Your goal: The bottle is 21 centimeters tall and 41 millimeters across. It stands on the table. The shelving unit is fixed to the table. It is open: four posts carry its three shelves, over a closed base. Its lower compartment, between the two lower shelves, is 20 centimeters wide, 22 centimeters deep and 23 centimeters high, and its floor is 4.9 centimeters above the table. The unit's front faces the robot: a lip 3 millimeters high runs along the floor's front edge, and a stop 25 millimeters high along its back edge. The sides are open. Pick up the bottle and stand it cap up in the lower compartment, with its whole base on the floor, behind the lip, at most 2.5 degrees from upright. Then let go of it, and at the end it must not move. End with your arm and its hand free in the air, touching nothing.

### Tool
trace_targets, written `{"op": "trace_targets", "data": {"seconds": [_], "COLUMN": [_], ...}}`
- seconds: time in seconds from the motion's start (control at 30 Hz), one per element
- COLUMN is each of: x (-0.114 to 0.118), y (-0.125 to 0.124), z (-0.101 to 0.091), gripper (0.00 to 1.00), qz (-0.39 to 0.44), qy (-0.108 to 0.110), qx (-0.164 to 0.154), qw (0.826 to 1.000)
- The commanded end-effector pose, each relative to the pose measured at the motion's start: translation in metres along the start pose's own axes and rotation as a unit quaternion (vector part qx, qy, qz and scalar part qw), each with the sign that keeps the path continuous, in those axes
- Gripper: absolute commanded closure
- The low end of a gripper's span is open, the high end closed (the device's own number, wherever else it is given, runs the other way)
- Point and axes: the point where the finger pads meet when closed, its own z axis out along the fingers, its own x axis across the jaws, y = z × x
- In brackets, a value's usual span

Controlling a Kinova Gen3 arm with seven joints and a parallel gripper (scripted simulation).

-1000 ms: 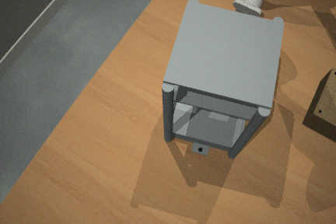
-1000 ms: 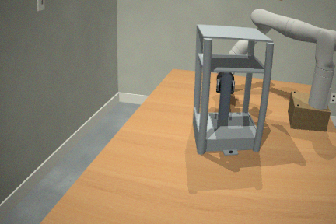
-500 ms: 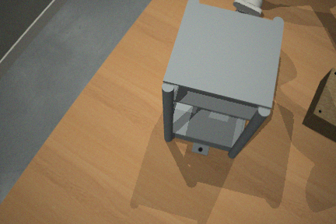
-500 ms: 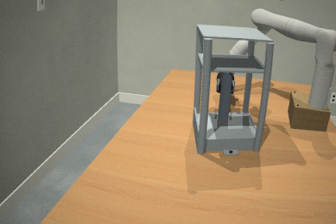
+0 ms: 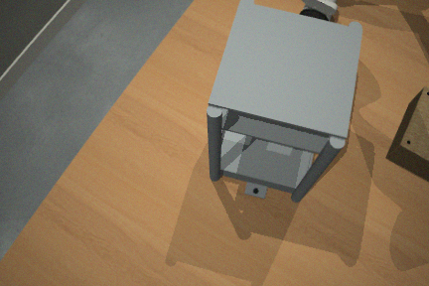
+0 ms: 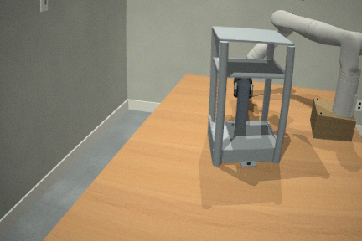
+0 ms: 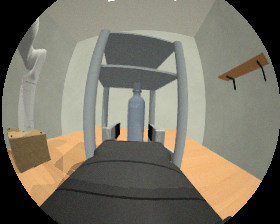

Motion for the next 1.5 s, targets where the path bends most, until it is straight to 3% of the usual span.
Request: {"op": "trace_targets", "data": {"seconds": [0.0,0.63,1.47], "x": [0.002,0.002,0.002], "y": [0.001,0.000,-0.004], "z": [-0.010,-0.050,-0.054], "gripper": [0.00,0.00,0.00], "qz": [-0.002,-0.002,-0.002], "qy": [0.003,0.003,0.003], "qx": [-0.002,-0.002,-0.002], "qw": [1.000,1.000,1.000]}}
